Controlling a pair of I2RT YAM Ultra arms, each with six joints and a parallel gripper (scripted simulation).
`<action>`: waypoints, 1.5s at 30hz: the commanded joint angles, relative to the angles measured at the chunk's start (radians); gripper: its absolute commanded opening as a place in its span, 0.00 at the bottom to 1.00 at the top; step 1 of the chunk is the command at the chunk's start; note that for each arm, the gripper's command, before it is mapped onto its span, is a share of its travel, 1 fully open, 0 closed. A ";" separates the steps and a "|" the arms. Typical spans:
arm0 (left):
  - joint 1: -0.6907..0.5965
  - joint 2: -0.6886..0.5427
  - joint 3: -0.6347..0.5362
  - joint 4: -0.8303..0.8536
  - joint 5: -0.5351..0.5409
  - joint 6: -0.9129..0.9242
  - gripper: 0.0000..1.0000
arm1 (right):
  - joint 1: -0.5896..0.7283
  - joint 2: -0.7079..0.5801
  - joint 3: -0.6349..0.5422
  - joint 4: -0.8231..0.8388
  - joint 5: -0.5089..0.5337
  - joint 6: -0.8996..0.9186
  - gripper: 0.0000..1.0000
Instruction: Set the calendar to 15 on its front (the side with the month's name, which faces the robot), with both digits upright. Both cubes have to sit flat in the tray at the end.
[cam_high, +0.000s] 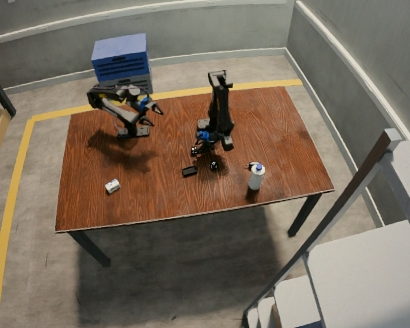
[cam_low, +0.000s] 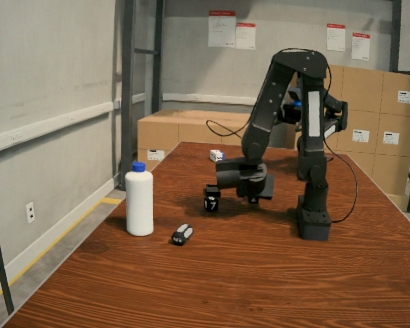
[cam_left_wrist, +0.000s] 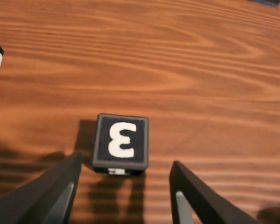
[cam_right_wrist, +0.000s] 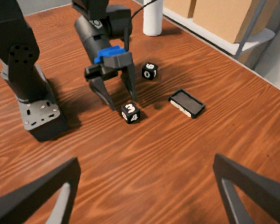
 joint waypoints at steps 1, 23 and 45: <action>-0.014 -0.007 -0.022 0.055 0.038 -0.044 0.55 | -0.004 -0.017 0.018 -0.018 -0.007 -0.002 1.00; -0.127 0.020 -0.088 0.321 0.040 -0.252 0.55 | -0.004 -0.017 0.018 -0.018 -0.007 -0.002 1.00; -0.109 0.032 -0.072 0.295 0.040 -0.236 0.27 | -0.004 -0.017 0.018 -0.018 -0.007 -0.002 1.00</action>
